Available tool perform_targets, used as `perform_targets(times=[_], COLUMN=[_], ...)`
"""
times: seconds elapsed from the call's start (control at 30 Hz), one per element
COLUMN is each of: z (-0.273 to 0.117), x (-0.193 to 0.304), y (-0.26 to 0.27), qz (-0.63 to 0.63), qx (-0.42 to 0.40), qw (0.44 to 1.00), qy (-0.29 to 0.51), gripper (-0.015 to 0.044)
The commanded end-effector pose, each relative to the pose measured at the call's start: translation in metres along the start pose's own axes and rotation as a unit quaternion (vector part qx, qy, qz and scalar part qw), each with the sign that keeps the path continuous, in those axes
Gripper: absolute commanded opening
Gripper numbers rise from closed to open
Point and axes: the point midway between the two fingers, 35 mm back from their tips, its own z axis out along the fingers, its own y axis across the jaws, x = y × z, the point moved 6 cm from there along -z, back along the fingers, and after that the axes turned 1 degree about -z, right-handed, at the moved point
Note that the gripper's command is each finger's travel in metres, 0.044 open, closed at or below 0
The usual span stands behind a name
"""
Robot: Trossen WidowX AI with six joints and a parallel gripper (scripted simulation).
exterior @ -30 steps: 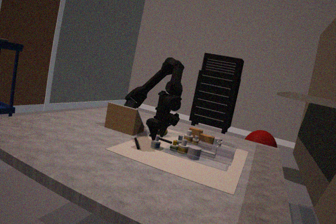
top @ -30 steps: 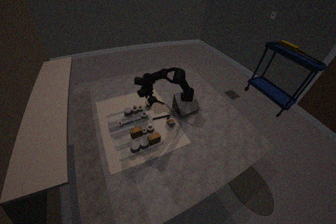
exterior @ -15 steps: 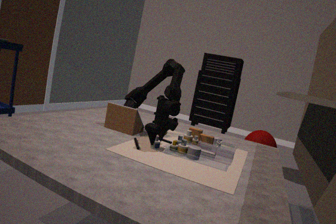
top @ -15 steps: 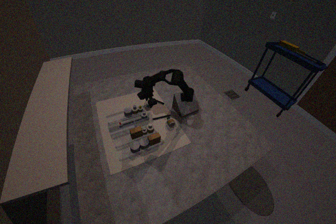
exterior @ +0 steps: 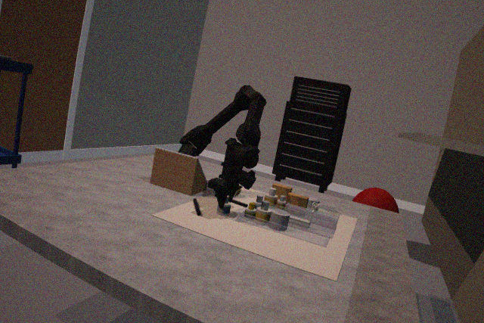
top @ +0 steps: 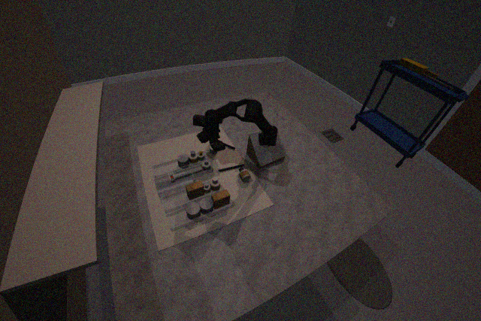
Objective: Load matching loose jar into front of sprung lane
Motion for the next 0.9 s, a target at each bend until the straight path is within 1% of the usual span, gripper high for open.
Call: perform_targets(times=[0.0,0.1,0.37,0.43,0.6,0.87], z=[-0.004,-0.026,-0.092,-0.102,-0.102,-0.085], x=[0.000,0.000,0.008,0.011,0.009,-0.013], y=[-0.001,-0.003,-0.003,-0.002,0.001,0.037], qz=[0.003,0.004,0.004,0.004,0.004,0.000], qx=[-0.002,0.000,0.001,0.000,0.001,0.005], qw=[1.000,1.000,1.000,1.000,1.000,1.000], qy=[0.000,-0.001,0.000,0.000,0.000,-0.001], gripper=[0.0085,0.0006,0.0000,0.0000,0.0000,0.0000])
